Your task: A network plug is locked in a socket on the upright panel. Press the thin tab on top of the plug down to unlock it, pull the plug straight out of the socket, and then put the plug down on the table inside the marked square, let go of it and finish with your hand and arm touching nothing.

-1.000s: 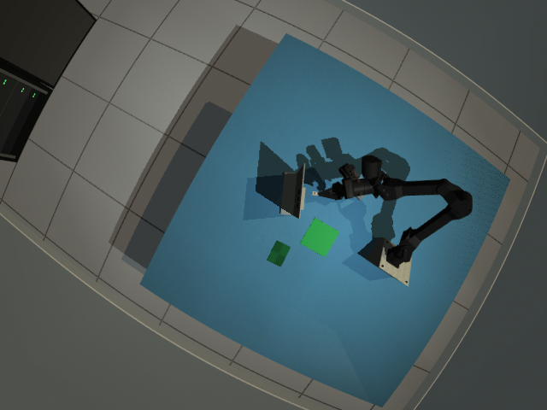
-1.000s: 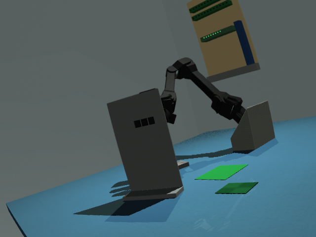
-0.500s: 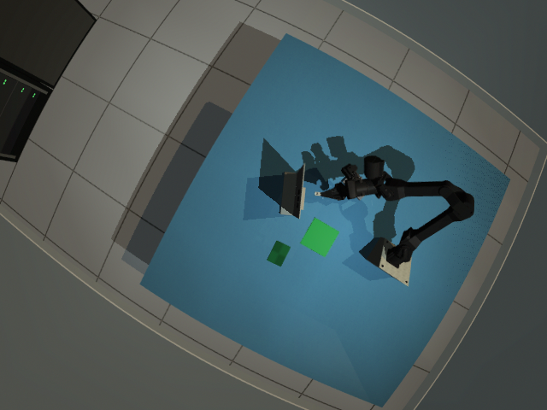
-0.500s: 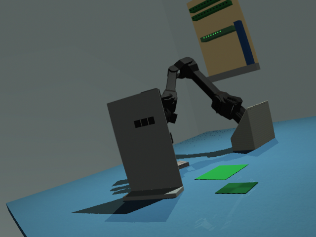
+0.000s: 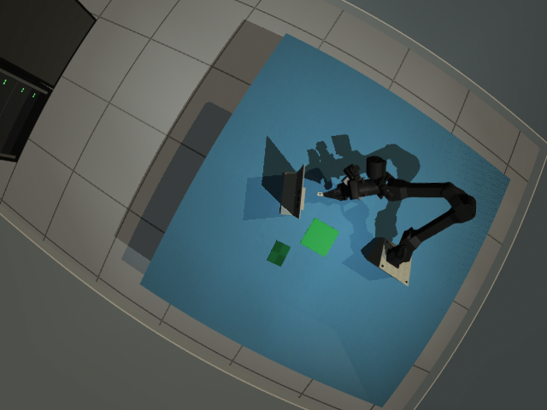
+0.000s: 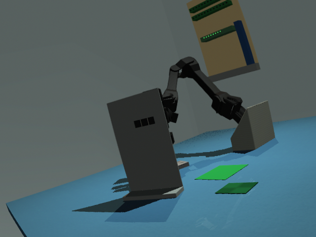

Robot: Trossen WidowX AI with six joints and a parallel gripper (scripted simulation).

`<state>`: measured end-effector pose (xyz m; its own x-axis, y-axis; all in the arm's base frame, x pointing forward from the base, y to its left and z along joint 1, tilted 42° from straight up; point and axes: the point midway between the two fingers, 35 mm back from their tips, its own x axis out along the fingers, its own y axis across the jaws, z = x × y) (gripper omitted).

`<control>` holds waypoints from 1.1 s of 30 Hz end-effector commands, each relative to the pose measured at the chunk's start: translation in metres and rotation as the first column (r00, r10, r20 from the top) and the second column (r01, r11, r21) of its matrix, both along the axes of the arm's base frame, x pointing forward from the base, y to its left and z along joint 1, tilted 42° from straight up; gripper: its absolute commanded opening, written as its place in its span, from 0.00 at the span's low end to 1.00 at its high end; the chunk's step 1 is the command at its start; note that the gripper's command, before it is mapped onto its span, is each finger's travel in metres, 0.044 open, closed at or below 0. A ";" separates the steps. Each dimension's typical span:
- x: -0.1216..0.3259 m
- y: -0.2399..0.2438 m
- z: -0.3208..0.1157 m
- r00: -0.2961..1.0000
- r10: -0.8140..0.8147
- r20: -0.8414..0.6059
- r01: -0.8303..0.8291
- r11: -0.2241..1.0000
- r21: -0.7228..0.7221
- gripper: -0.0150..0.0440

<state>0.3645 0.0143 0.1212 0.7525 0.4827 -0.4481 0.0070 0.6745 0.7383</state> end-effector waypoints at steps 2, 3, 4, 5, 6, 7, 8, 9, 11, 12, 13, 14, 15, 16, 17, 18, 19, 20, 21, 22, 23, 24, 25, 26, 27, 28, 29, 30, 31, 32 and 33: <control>-0.003 0.000 0.003 1.000 0.006 0.007 -0.006 1.000 -0.003 0.25; -0.004 0.000 0.003 1.000 0.006 0.007 -0.006 1.000 -0.003 0.25; -0.002 0.000 0.001 1.000 0.000 0.000 0.000 1.000 0.000 0.25; -0.002 0.001 0.002 1.000 0.001 0.000 -0.001 1.000 -0.001 0.25; -0.003 0.002 0.004 1.000 0.002 0.001 -0.002 1.000 -0.002 0.25; -0.003 0.004 0.007 1.000 0.003 0.001 -0.003 1.000 -0.003 0.25; -0.004 0.006 0.010 1.000 0.004 0.002 -0.004 1.000 -0.004 0.25; -0.005 0.008 0.013 1.000 0.005 0.002 -0.005 1.000 -0.005 0.25; -0.007 0.012 0.018 1.000 0.007 0.003 -0.007 1.000 -0.007 0.25; -0.008 0.014 0.021 1.000 0.008 0.004 -0.008 1.000 -0.007 0.25; -0.009 0.016 0.024 1.000 0.008 0.004 -0.008 1.000 -0.008 0.25; -0.010 0.017 0.027 1.000 0.008 0.004 -0.008 1.000 -0.007 0.25; -0.011 0.019 0.030 1.000 0.008 0.005 -0.008 1.000 -0.006 0.25; -0.012 0.021 0.033 1.000 0.008 0.005 -0.008 1.000 -0.006 0.25; -0.013 0.023 0.036 1.000 0.008 0.005 -0.008 1.000 -0.005 0.25; -0.014 0.024 0.039 1.000 0.007 0.005 -0.007 1.000 -0.004 0.25; -0.016 0.026 0.041 1.000 0.007 0.006 -0.007 1.000 -0.004 0.25; -0.017 0.028 0.044 1.000 0.007 0.006 -0.007 1.000 -0.003 0.25; -0.018 0.029 0.047 1.000 0.007 0.006 -0.007 1.000 -0.002 0.25; -0.020 0.031 0.050 1.000 0.007 0.007 -0.007 1.000 -0.001 0.25; -0.021 0.032 0.052 1.000 0.006 0.007 -0.006 1.000 -0.001 0.25; -0.021 0.033 0.053 1.000 0.006 0.007 -0.006 1.000 0.000 0.25; -0.022 0.033 0.054 1.000 0.006 0.007 -0.006 1.000 0.000 0.25; -0.022 0.033 0.054 1.000 0.006 0.007 -0.006 1.000 0.000 0.25; -0.022 0.034 0.053 1.000 0.006 0.006 -0.006 1.000 0.000 0.25; -0.021 0.034 0.052 1.000 0.003 0.001 -0.003 1.000 0.000 0.25; -0.021 0.035 0.050 1.000 0.000 -0.006 0.000 1.000 -0.001 0.25; -0.021 0.036 0.047 1.000 -0.006 -0.016 0.006 1.000 -0.002 0.25; -0.020 0.037 0.044 1.000 -0.012 -0.029 0.012 1.000 -0.003 0.25; -0.019 0.038 0.039 0.999 -0.021 -0.044 0.021 1.000 -0.005 0.25; -0.019 0.040 0.034 0.998 -0.030 -0.061 0.030 1.000 -0.008 0.25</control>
<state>0.3447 0.0491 0.1667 0.7502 0.4692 -0.4659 0.0312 0.6788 0.7337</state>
